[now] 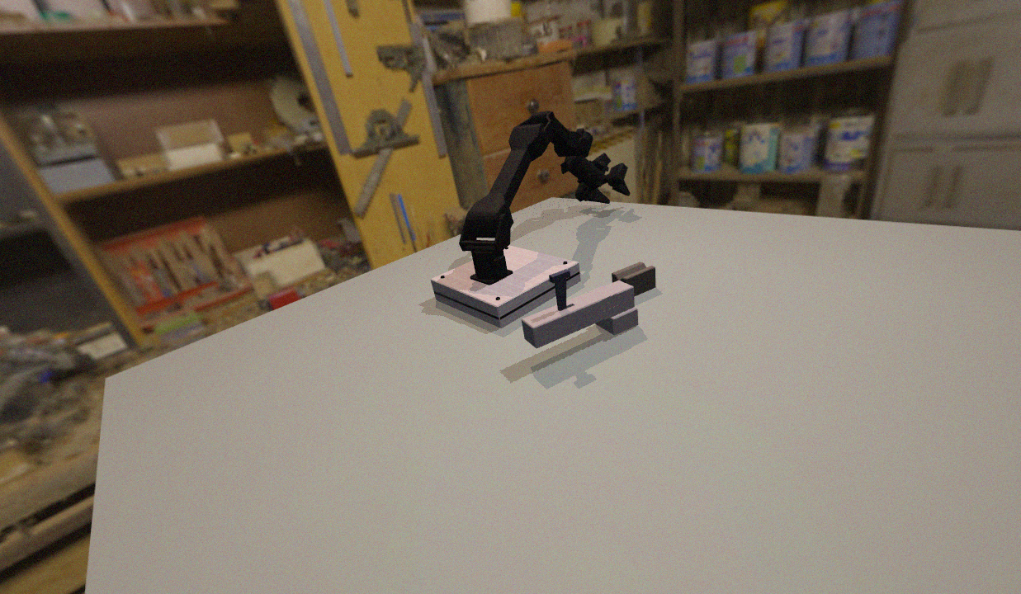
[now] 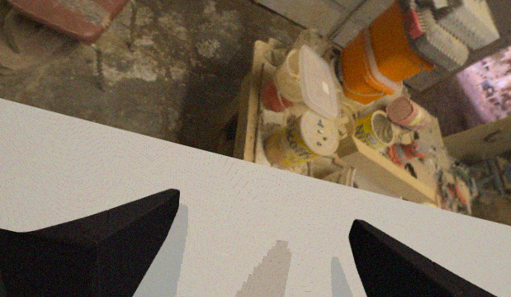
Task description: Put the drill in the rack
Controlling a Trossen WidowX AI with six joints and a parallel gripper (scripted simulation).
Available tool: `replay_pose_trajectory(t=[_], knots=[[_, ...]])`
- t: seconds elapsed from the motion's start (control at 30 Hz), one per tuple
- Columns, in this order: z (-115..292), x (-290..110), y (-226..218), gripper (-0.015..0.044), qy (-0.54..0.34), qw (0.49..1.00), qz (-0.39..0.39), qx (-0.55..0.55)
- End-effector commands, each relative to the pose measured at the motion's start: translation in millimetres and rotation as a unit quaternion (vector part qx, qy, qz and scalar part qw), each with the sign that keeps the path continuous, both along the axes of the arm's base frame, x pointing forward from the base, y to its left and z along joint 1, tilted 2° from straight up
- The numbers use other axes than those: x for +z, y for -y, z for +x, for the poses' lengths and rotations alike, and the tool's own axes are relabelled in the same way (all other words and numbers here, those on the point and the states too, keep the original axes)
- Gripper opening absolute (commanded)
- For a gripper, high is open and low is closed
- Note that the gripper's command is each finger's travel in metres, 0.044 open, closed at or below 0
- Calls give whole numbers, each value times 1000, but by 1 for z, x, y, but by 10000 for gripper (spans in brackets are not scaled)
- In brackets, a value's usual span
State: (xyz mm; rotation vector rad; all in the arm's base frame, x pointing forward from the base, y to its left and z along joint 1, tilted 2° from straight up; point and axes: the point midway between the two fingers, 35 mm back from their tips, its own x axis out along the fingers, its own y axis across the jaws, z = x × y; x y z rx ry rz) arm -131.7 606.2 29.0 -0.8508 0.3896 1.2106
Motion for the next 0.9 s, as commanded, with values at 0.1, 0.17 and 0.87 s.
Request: replay_pose_trajectory(t=[0.1,0.17,0.87], knots=[[0,0,0,295,0,1000,0,0],[0,0,0,243,0,1000,0,0],[244,38,55,0,-30,979,-69,-188]])
